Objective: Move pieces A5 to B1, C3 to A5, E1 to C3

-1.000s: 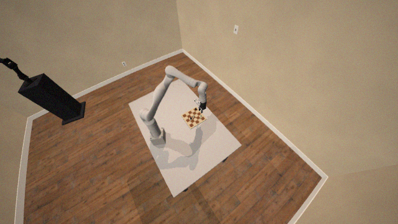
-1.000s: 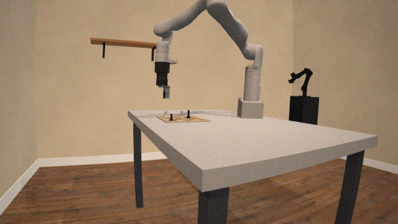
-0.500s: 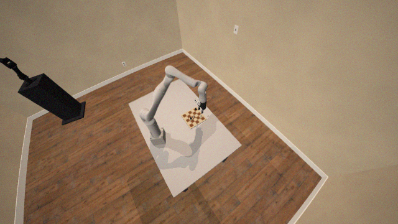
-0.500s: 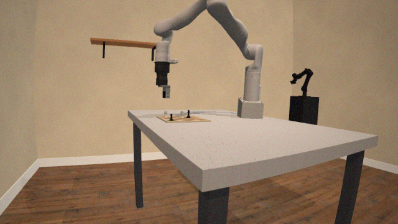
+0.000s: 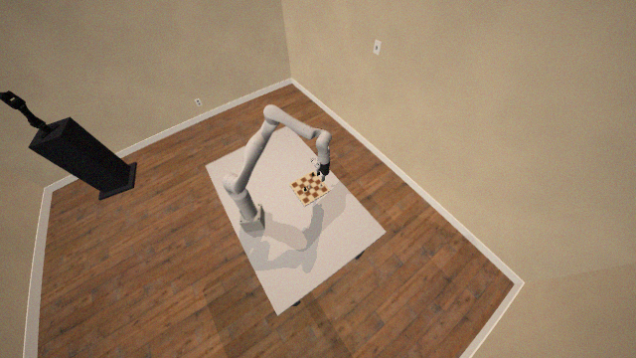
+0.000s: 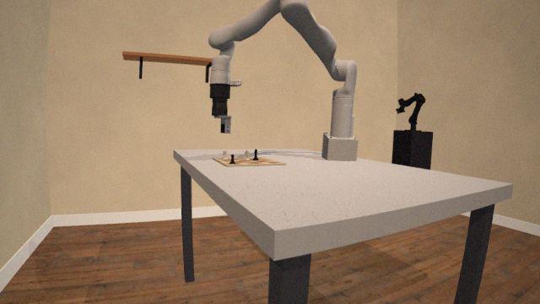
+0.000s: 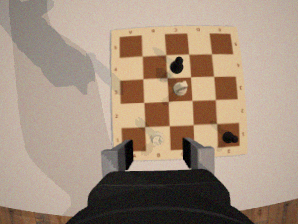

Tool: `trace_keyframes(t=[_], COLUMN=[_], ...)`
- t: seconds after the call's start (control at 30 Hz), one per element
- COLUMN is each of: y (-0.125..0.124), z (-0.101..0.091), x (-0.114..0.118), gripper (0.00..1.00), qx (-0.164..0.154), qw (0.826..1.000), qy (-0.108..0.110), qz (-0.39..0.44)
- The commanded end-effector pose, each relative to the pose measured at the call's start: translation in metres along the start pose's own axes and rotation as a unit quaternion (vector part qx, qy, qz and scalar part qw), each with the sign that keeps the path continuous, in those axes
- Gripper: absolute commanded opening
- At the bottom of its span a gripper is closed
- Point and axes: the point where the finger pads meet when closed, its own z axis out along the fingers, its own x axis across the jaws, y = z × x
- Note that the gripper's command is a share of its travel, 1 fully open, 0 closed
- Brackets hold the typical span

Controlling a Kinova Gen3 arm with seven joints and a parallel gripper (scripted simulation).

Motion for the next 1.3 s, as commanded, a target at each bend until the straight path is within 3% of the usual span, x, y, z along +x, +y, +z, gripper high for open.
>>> trace_keyframes(t=[0.0, 0.37, 0.87, 1.07, 1.27], y=[0.000, -0.003, -0.015, -0.022, -0.030], z=[-0.001, 0.000, 0.002, 0.003, 0.004], x=[0.000, 0.002, 0.008, 0.013, 0.019], gripper=[1.00, 1.00, 1.00, 1.00, 1.00], qx=[-0.001, 0.001, 0.007, 0.011, 0.014], qw=[1.000, 1.000, 0.990, 0.976, 0.952], qy=[0.000, 0.000, 0.000, -0.001, -0.003], qz=[0.002, 0.031, 0.138, 0.215, 0.307])
